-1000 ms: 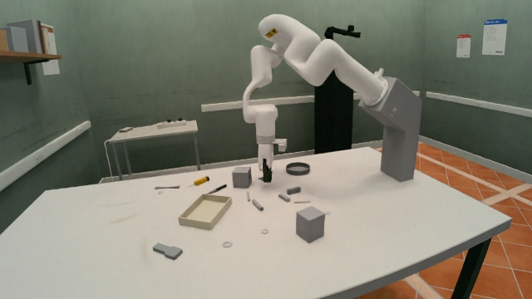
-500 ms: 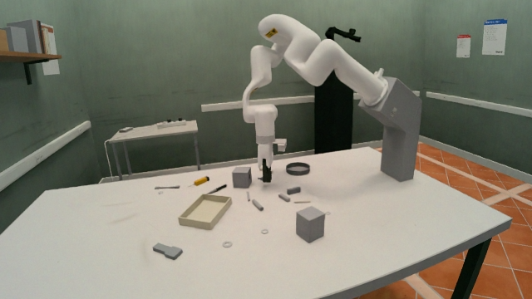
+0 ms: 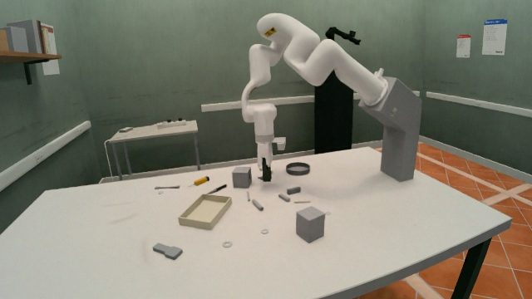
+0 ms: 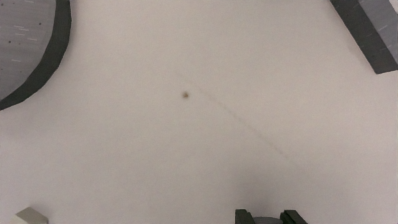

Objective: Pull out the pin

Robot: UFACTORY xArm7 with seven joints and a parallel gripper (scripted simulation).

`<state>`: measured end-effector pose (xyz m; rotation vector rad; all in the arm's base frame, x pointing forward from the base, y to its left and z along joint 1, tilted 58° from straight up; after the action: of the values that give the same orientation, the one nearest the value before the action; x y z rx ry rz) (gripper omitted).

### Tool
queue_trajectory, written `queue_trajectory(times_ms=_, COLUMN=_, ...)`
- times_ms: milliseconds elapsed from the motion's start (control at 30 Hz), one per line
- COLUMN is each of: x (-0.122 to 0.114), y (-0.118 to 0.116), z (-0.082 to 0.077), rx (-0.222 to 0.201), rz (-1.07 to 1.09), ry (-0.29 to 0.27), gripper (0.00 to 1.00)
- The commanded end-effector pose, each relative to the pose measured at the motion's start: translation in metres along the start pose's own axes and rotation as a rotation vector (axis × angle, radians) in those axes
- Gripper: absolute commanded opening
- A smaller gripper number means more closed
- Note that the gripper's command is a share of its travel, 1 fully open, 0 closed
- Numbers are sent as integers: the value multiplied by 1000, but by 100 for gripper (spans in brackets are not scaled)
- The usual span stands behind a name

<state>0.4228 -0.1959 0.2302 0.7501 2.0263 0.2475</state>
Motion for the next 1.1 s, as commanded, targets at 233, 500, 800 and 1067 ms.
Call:
queue_trajectory(times_ms=233, x=-2, y=0, z=-3, rx=-2, rz=-10, ry=14, gripper=0)
queue_trajectory(times_ms=500, x=-2, y=0, z=-3, rx=-2, rz=-14, ry=19, gripper=0)
queue_trajectory(times_ms=800, x=-3, y=-1, z=-4, rx=-5, rz=-31, ry=42, gripper=0)
queue_trajectory(times_ms=1067, x=-4, y=-1, z=-4, rx=-7, rz=-37, ry=51, gripper=0)
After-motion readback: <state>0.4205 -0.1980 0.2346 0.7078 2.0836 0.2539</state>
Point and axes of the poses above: the point where the finger pads meet when closed, its own z axis out along the fingers, its own y axis across the jaws, x = y × z, the point moved 8 cm from there along -z, back along the fingers, and after that the axes turned 7 degrees about z, right-handed, at the moved point
